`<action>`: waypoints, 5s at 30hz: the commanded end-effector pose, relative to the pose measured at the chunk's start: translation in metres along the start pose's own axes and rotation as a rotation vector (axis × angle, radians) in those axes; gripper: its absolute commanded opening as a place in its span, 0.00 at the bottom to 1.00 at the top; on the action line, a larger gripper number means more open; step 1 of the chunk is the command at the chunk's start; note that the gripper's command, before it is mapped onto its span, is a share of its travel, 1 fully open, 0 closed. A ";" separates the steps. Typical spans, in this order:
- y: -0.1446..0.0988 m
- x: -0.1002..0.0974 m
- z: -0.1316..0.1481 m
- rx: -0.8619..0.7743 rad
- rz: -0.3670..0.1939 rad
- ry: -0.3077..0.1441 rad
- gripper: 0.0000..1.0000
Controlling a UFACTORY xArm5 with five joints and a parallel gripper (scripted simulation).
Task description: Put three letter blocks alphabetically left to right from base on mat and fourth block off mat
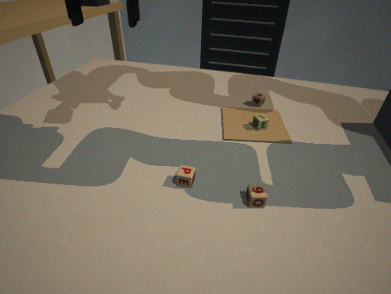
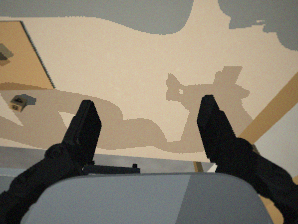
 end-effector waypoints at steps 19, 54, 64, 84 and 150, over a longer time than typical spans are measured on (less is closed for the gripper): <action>0.042 0.027 0.000 -0.428 0.060 0.119 1.00; 0.072 0.046 -0.011 -0.706 0.115 0.182 1.00; 0.087 0.056 -0.020 -0.849 0.150 0.211 1.00; 0.092 0.059 -0.023 -0.896 0.162 0.221 1.00; 0.157 0.095 -0.092 -1.520 0.376 0.319 1.00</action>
Point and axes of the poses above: the point where the finger pads meet when closed, its own x axis out along the fingers, its own z axis across the jaws, y = z × x, the point moved 1 cm from there along -x, back along the fingers, and after that the axes turned 12 degrees about -x, right-handed, at the moved point
